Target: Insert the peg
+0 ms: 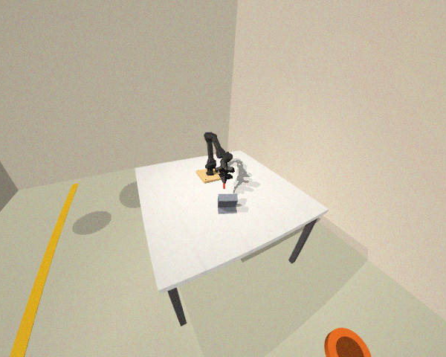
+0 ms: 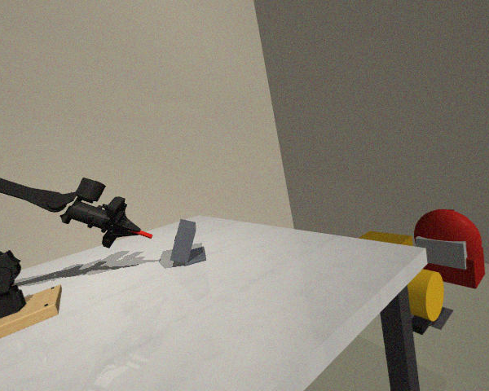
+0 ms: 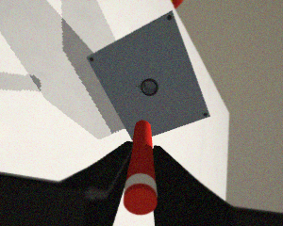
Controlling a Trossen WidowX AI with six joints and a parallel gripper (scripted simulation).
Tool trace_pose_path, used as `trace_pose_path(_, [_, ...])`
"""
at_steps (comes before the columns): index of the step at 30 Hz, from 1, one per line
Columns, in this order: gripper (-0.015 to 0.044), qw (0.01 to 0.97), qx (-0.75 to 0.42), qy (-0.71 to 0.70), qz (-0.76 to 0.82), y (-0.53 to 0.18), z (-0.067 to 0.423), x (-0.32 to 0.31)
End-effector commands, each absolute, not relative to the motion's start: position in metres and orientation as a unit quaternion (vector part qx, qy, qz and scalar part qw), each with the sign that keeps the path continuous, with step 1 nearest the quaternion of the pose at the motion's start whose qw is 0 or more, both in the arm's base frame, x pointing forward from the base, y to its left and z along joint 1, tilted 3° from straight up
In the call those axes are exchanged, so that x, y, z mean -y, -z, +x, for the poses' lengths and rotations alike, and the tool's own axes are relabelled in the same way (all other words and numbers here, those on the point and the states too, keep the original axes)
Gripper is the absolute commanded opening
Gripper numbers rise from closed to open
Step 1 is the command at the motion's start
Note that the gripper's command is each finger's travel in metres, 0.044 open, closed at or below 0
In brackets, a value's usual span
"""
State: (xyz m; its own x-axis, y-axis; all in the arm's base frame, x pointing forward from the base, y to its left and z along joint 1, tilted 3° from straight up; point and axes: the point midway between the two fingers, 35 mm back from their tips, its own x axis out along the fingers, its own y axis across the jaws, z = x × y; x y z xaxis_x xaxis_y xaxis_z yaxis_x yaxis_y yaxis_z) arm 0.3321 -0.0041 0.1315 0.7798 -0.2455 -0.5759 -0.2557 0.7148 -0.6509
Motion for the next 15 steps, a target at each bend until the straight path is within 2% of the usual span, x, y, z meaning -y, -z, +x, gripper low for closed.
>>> trace_pose_path(1, [0.0000,0.862,-0.330,-0.003,-0.384,-0.129,0.331,0.004])
trace_pose_path(15, [0.0000,0.864,-0.311,-0.002,-0.396,-0.125,0.345,0.003])
